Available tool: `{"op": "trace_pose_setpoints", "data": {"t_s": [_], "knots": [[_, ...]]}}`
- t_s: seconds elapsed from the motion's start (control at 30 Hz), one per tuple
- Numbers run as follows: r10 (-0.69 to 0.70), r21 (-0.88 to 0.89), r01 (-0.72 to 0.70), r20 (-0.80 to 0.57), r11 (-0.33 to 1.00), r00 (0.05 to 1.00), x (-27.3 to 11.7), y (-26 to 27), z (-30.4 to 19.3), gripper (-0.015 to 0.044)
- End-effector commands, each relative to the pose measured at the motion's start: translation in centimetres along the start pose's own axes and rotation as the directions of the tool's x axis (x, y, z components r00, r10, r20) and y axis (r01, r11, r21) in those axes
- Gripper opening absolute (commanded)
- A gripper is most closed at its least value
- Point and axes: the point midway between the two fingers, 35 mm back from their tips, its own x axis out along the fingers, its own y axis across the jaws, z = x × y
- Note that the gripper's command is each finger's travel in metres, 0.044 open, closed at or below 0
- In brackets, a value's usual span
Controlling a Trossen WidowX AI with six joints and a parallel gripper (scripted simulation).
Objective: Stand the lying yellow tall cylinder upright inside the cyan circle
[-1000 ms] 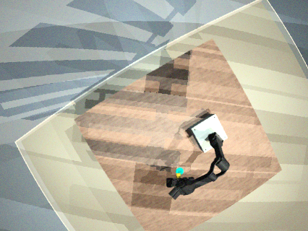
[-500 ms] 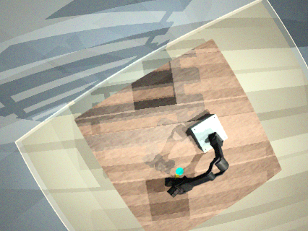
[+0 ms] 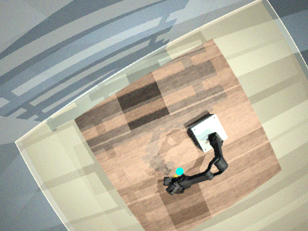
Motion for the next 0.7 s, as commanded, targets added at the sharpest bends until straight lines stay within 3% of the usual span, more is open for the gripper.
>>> {"op": "trace_pose_setpoints", "data": {"t_s": [0.0, 0.67], "knots": [[0.001, 0.015, -0.001, 0.032, 1.0, 0.999, 0.2, -0.2, 0.1, 0.0105], [-0.005, 0.056, -0.005, 0.167, 0.998, 0.986, 1.0, -1.3, 0.4, 0.0105]]}}
